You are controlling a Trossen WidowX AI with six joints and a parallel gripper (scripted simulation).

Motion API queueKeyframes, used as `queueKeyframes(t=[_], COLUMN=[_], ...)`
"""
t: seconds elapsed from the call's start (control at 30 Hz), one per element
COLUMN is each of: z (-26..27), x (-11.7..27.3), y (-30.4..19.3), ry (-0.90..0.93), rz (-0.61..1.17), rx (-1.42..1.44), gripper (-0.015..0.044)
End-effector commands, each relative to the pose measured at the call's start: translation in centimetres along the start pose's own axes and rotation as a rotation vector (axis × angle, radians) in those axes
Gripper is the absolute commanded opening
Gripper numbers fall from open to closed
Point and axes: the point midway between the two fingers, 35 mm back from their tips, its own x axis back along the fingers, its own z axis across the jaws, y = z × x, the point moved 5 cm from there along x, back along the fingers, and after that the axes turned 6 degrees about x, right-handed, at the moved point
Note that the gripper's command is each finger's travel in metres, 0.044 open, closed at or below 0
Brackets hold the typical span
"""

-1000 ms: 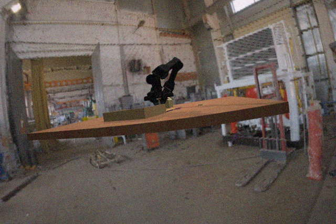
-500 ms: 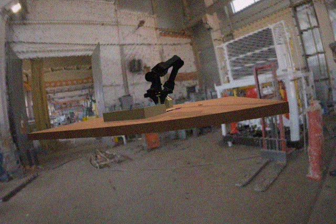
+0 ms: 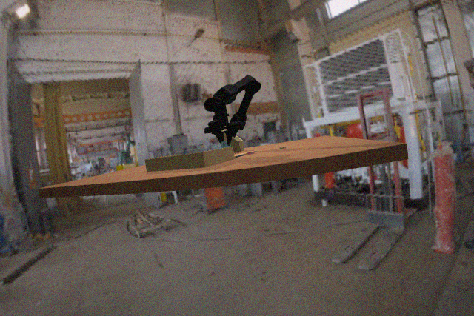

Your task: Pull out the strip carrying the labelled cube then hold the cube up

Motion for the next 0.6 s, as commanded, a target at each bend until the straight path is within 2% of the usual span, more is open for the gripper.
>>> queueKeyframes(t=[0.0, 0.57], z=[-0.5, -2.9], x=[0.3, 0.2], y=[-1.3, -6.8], ry=[0.001, 0.0], rz=[-0.002, 0.0], rx=[0.004, 0.002], gripper=[0.0, 0.0])
